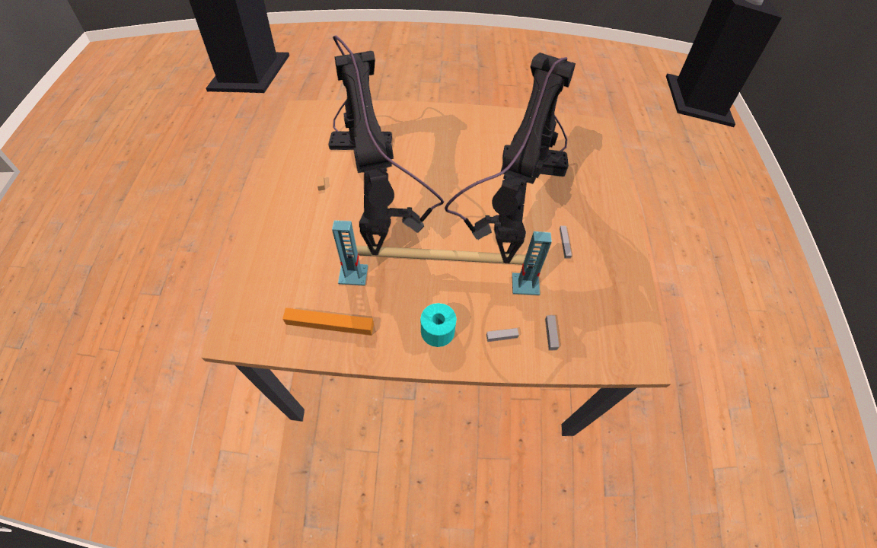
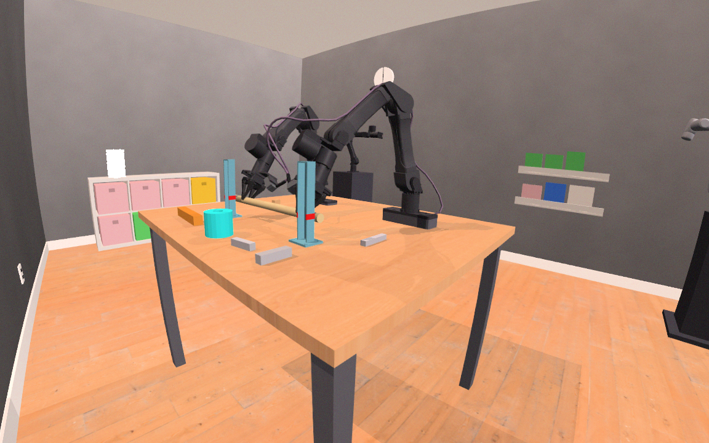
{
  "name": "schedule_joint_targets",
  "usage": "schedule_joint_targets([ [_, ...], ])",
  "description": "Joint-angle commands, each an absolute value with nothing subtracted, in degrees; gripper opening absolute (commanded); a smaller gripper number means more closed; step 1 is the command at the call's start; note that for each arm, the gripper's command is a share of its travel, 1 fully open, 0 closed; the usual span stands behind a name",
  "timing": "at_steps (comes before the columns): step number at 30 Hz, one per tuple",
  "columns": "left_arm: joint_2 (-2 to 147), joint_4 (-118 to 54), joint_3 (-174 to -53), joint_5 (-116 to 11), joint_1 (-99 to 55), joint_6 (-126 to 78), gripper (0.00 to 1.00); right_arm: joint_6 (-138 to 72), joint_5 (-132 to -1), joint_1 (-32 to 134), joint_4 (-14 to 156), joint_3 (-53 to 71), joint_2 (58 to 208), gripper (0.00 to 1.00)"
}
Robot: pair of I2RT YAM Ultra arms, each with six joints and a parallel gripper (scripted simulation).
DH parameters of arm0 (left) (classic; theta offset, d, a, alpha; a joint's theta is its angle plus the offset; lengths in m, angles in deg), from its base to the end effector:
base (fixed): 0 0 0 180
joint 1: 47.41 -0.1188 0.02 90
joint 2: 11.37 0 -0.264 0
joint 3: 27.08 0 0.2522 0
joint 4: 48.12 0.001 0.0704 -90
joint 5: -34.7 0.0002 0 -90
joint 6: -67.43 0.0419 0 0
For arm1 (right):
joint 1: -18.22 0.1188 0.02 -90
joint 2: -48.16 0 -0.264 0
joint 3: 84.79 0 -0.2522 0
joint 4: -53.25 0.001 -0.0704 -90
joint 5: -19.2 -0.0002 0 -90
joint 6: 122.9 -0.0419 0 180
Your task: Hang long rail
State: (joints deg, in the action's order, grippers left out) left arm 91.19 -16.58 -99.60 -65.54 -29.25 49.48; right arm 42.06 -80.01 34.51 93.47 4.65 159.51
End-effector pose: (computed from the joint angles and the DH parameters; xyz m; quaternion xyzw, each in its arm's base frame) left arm 0.3340 -0.1006 0.1520 0.6685 0.6970 0.1879 0.1788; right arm 0.3912 0.1084 0.1773 -0.6757 0.6893 -0.1900 0.1794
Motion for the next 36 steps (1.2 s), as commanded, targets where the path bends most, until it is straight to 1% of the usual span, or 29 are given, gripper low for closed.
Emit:
schedule_joint_targets([
  [1,91.2,-17.4,-102.3,-65.6,-29.9,50.7,0.18,42.6,-79.6,33.7,92.2,1.9,159.4,0.19],
  [19,92.0,-17.4,-103.4,-65.5,-30.2,51.0,0.18,42.7,-79.7,33.6,92.4,0.6,160.2,0.19],
  [22,92.4,-19.7,-102.4,-65.6,-30.1,50.9,0.18,42.7,-79.7,33.6,90.1,1.9,160.4,0.19],
  [36,92.8,-20.3,-101.7,-65.8,-30.0,50.8,0.18,42.7,-79.6,33.6,89.4,2.5,160.6,0.19],
])
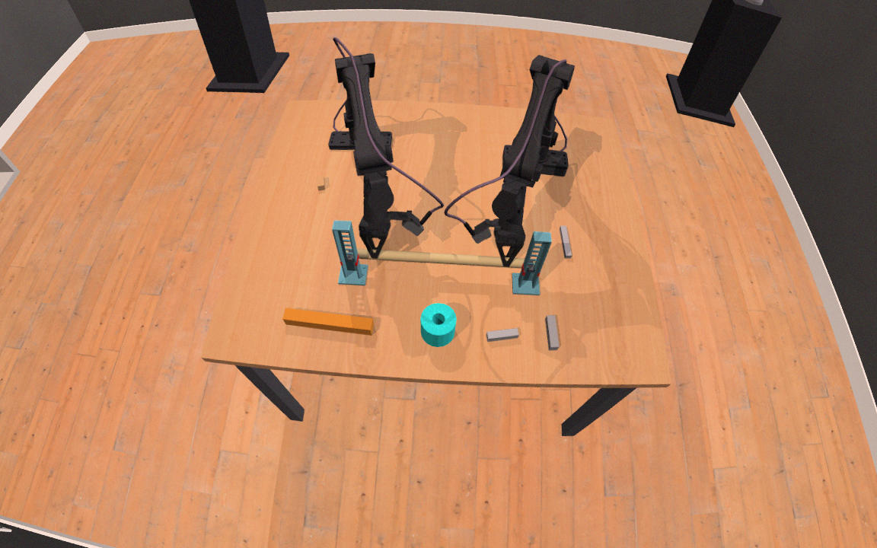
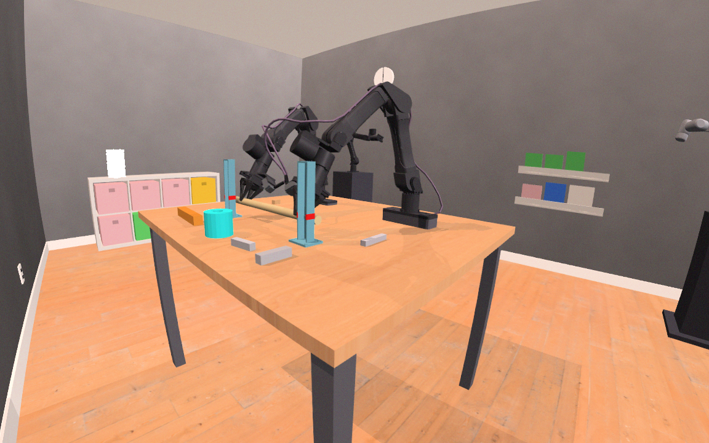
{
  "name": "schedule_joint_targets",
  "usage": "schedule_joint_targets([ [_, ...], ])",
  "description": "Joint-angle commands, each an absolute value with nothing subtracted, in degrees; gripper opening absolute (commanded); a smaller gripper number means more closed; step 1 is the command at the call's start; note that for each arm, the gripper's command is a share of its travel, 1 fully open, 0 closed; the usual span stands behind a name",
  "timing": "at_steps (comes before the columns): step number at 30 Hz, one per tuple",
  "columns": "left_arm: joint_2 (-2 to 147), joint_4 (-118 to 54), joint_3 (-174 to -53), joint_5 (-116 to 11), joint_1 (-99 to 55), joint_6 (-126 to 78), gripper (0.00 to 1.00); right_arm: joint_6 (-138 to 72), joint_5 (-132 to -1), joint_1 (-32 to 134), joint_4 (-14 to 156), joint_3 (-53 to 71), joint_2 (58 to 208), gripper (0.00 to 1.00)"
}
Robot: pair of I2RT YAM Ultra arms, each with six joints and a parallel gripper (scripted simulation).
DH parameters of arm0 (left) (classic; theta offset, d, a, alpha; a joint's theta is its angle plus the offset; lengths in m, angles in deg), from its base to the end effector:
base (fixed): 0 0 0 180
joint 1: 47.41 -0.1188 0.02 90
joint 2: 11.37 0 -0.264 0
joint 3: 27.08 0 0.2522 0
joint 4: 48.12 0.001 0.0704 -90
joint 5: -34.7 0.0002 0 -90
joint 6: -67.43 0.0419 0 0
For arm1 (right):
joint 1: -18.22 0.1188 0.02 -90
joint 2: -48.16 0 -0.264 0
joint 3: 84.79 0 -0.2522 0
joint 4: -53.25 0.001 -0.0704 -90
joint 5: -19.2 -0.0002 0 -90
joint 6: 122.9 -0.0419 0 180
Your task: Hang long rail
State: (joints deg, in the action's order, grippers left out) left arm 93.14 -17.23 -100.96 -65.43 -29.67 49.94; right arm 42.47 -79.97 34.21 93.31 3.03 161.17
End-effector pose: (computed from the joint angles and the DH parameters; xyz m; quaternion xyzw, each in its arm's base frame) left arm 0.3418 -0.1006 0.1477 0.6689 0.6966 0.1887 0.1782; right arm 0.3987 0.1083 0.1744 -0.6762 0.6885 -0.1913 0.1793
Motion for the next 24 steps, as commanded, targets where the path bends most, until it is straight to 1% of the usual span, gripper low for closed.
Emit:
schedule_joint_targets([
  [1,92.9,-20.8,-101.0,-65.9,-29.9,50.7,0.18,42.6,-79.6,33.6,88.4,3.3,160.5,0.19],
  [24,93.0,-22.1,-99.6,-65.6,-29.8,50.5,0.18,42.5,-79.9,33.9,88.1,4.9,160.4,0.19],
])
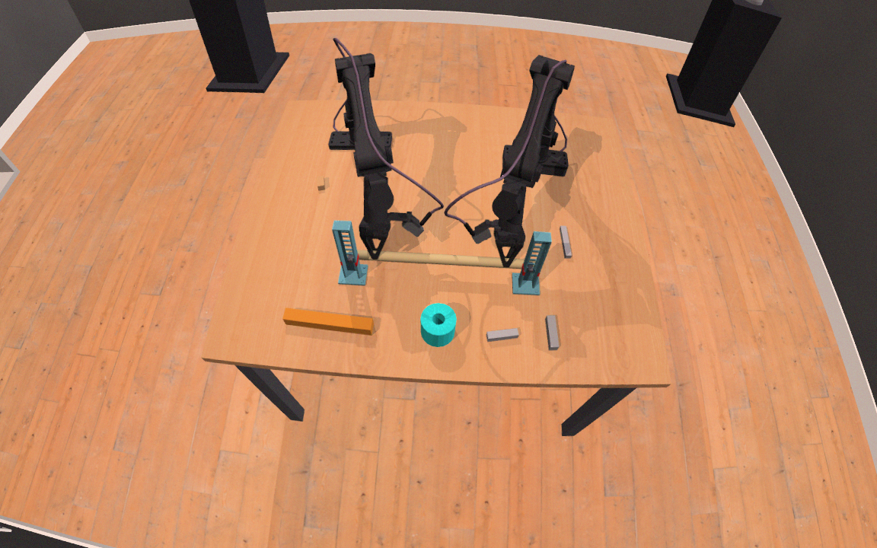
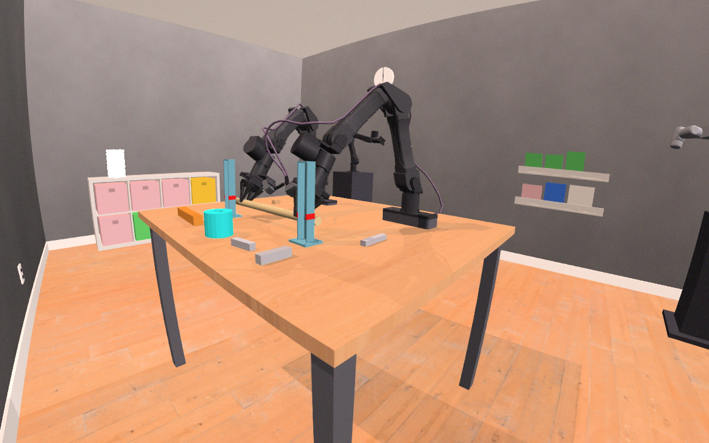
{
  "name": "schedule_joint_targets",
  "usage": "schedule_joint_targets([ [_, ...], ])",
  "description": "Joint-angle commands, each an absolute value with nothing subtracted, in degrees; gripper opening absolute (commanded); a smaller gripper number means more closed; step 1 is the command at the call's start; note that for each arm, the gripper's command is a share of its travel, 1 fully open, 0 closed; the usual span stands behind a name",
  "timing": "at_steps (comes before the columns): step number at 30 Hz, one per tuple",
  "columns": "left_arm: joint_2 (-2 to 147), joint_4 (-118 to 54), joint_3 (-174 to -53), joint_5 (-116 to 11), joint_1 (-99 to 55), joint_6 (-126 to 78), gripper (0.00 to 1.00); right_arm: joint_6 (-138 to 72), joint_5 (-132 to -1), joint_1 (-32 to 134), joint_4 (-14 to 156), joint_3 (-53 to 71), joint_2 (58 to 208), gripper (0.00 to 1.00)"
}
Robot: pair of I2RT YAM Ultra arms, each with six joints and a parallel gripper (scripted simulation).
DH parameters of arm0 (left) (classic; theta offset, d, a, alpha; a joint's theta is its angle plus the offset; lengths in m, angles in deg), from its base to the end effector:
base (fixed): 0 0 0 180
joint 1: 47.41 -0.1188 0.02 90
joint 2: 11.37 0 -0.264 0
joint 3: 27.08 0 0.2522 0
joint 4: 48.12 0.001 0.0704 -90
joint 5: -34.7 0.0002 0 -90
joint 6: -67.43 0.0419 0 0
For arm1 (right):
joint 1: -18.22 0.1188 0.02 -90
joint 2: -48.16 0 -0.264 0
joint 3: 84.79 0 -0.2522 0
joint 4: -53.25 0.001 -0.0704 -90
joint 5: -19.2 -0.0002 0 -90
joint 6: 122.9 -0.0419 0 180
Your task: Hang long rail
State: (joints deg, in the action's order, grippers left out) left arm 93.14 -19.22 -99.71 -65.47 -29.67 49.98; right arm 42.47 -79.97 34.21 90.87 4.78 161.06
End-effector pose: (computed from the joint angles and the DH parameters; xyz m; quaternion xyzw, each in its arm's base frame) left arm 0.3403 -0.1001 0.1436 0.6675 0.6957 0.1918 0.1836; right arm 0.3970 0.1079 0.1686 -0.6746 0.6876 -0.1945 0.1852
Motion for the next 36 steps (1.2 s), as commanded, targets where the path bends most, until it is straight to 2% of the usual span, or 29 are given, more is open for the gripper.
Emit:
schedule_joint_targets([
  [1,93.0,-22.1,-99.6,-65.6,-29.8,50.5,0.18,42.5,-79.9,33.9,88.1,4.9,160.4,0.19],
  [4,93.0,-22.1,-99.6,-65.6,-29.8,50.5,0.18,42.5,-79.9,33.9,88.1,4.9,160.4,0.19],
  [8,92.8,-22.2,-99.3,-65.6,-29.8,50.5,0.64,42.5,-79.9,33.9,88.0,4.9,160.4,0.64],
  [9,92.8,-22.2,-99.3,-65.6,-29.8,50.5,0.71,42.5,-79.9,33.9,87.9,5.2,160.2,0.72],
  [18,90.4,-18.2,-99.5,-66.2,-28.9,50.2,0.71,41.9,-80.2,34.8,91.4,3.7,158.7,0.72],
  [29,81.9,-12.7,-98.5,-67.3,-27.1,48.5,0.71,40.8,-81.4,36.1,95.2,8.3,151.9,0.72],
  [36,80.5,-10.6,-98.7,-66.8,-27.4,48.6,0.71,40.8,-80.6,36.0,97.3,5.6,149.9,0.72],
])
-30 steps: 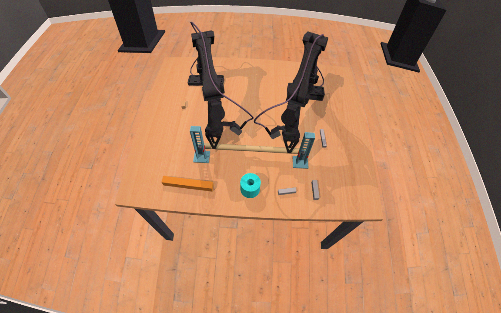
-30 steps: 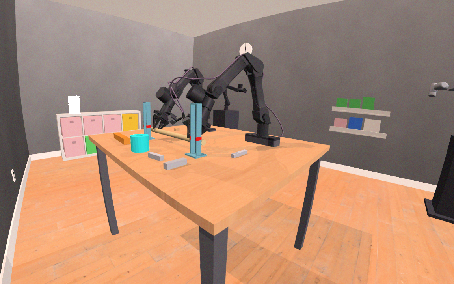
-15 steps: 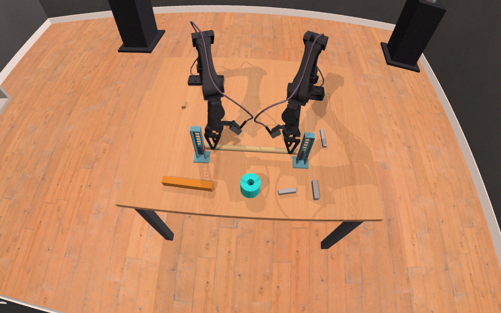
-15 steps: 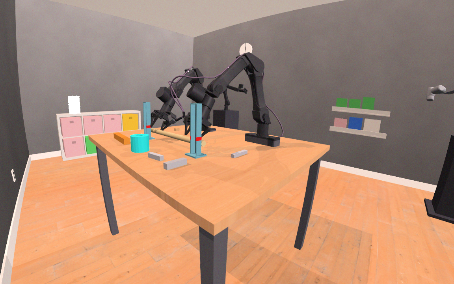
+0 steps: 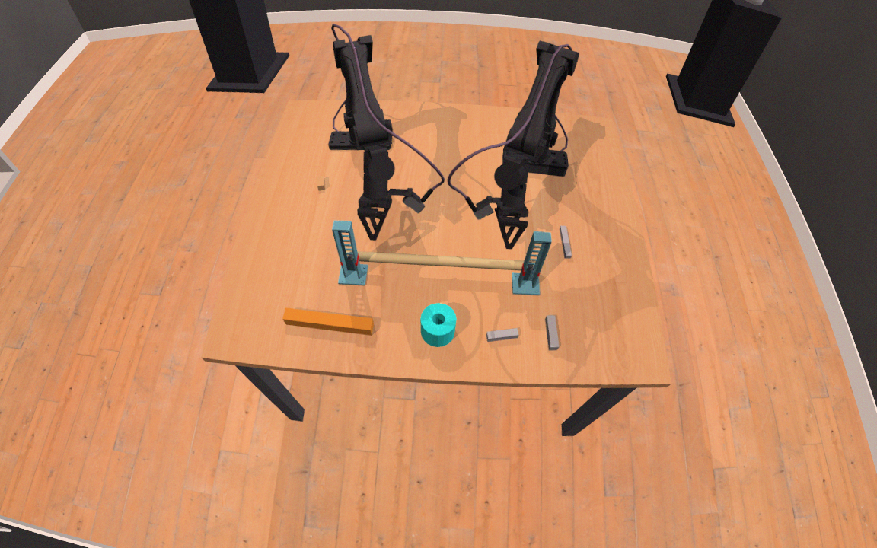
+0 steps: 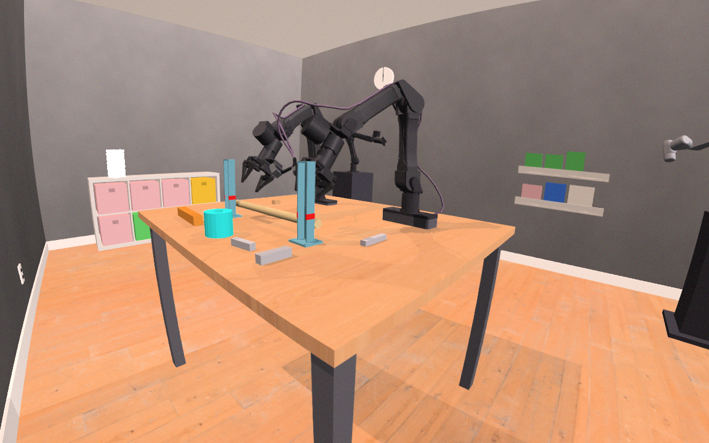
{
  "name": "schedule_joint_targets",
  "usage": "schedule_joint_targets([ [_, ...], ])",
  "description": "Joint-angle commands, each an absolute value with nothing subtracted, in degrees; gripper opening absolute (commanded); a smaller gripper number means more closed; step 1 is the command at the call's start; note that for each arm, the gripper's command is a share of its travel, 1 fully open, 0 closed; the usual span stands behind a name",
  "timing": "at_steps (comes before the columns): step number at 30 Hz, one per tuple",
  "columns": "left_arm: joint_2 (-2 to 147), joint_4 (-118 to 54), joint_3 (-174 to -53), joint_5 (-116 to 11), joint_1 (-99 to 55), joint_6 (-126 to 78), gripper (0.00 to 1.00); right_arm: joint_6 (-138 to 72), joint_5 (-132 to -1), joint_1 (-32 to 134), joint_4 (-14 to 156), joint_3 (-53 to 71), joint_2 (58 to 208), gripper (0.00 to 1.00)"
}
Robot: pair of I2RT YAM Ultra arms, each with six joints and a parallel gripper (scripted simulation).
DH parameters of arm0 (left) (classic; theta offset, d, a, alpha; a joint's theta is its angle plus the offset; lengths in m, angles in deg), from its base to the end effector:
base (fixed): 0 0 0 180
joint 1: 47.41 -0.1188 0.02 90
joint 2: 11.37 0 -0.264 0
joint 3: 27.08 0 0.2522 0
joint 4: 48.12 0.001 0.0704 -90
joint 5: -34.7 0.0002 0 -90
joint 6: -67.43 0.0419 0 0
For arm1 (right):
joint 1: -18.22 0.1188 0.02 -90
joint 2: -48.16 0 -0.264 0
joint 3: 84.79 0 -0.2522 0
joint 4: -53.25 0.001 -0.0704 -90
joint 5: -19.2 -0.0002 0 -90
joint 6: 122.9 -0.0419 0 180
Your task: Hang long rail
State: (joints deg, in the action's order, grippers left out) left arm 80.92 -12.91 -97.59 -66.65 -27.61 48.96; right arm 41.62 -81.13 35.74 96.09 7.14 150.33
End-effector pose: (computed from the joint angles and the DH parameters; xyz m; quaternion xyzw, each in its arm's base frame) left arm 0.3092 -0.1015 0.1954 0.6628 0.6869 0.2086 0.2130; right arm 0.3653 0.1085 0.2218 -0.6693 0.6814 -0.2111 0.2078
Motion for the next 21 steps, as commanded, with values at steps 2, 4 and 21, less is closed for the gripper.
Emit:
schedule_joint_targets([
  [2,80.6,-10.6,-98.7,-66.8,-27.4,48.6,0.71,40.5,-80.4,35.9,97.9,5.6,150.7,0.72],
  [4,80.8,-10.0,-99.2,-66.8,-27.5,48.2,0.71,40.5,-80.4,35.9,97.9,5.6,150.7,0.72],
  [21,75.2,-8.2,-107.0,-57.7,-29.5,16.2,1.0,40.9,-80.9,35.8,97.2,6.1,150.2,0.72],
])
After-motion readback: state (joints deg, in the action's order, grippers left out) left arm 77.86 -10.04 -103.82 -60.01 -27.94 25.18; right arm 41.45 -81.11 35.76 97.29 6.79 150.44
